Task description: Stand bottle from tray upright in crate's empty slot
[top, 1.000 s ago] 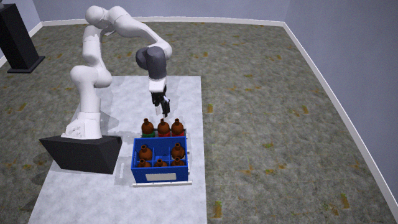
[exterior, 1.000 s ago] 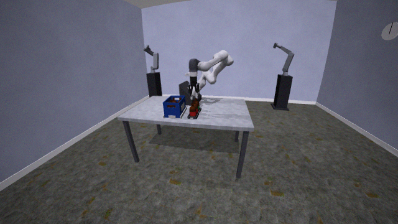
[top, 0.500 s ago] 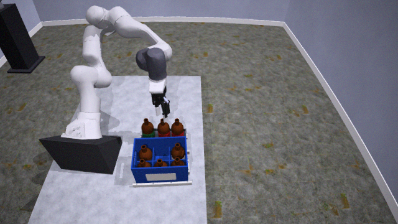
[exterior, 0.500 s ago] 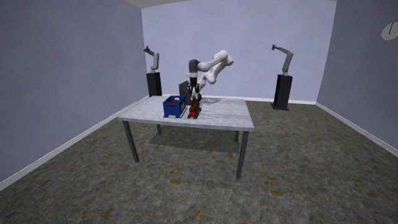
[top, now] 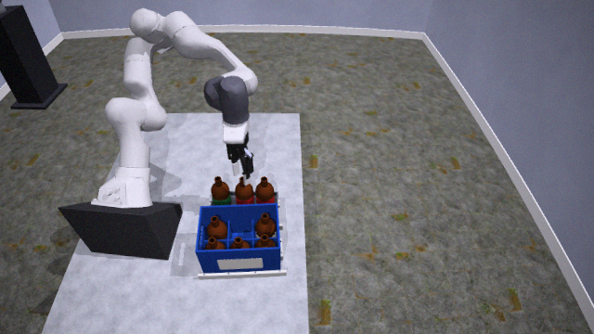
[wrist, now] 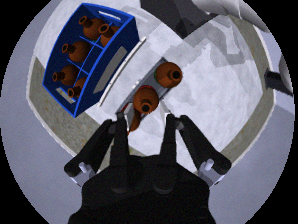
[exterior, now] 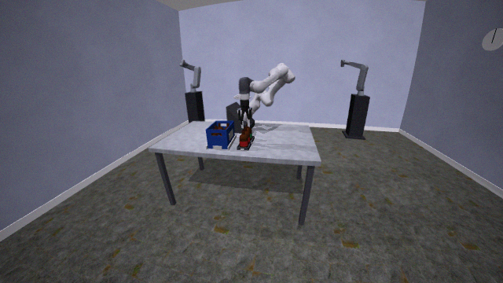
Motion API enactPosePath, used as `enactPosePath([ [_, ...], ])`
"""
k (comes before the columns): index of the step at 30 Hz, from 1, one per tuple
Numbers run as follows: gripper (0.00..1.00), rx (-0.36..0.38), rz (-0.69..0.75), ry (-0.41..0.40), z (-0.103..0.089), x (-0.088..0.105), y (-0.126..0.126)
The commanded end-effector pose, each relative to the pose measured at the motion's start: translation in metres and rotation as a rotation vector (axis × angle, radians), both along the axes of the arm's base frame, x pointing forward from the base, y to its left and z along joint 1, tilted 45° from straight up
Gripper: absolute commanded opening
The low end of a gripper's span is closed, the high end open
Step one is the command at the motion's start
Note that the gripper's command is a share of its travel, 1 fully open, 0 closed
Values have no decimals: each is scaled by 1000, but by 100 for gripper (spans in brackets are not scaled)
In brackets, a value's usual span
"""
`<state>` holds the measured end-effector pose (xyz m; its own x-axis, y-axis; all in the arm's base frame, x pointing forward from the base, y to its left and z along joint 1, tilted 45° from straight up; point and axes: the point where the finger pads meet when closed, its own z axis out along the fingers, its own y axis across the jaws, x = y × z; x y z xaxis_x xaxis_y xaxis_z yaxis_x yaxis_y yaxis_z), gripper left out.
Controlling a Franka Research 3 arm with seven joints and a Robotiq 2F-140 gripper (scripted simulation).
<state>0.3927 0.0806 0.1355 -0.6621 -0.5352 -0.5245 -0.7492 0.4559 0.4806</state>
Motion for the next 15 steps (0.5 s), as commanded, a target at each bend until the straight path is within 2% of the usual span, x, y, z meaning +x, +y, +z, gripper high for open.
enactPosePath([
  [1,38,-2,0,-8,-3,2,2],
  [15,38,-2,0,-8,-13,1,12],
])
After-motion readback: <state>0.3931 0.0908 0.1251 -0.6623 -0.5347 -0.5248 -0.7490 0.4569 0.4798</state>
